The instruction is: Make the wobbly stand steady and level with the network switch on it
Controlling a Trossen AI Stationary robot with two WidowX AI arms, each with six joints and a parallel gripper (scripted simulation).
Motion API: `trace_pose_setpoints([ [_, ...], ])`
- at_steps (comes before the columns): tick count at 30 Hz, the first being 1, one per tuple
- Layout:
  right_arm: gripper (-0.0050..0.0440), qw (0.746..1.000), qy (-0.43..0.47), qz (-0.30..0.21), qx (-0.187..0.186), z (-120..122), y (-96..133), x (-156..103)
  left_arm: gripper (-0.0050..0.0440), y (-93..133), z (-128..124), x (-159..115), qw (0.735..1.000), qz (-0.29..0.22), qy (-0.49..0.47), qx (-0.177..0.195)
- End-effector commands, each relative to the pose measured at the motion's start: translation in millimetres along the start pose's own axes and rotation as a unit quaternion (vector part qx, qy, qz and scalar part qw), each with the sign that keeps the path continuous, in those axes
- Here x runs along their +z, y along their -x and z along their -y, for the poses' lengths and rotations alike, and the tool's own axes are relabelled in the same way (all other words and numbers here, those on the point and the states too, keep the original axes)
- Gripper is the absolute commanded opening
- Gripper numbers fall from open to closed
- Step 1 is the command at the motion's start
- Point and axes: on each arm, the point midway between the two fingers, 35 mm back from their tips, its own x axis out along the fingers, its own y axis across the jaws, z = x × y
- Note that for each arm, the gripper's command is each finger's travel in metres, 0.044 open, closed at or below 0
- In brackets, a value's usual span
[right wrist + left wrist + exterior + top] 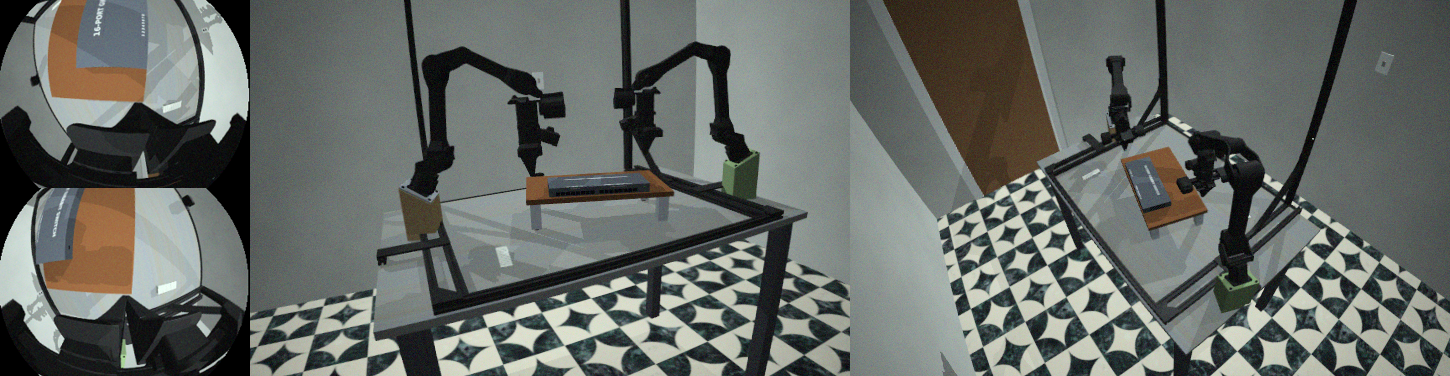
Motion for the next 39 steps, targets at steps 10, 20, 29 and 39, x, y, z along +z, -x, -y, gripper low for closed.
trace_pose_setpoints([
  [10, 0.0, 0.957, 0.006, 0.287, -0.047, 16.6, 83.8, 141.1, 0.0, 0.0, 0.0, 0.0, 1.0, 0.0, 0.0, 0.0],
  [20, 0.0, 0.915, 0.011, 0.398, -0.061, 17.9, 141.1, 178.1, 0.0, 0.0, 0.0, 0.0, 1.0, 0.0, 0.0, 0.0],
  [29, 0.0, 0.843, 0.013, 0.532, -0.077, 19.1, 219.8, 221.0, 0.0, 0.0, 0.0, 0.0, 1.0, 0.0, 0.0, 0.0],
  [39, 0.0, 0.745, 0.017, 0.661, -0.089, 14.5, 314.8, 236.8, 0.0, 0.0, 0.0, 0.0, 1.0, 0.0, 0.0, 0.0],
])
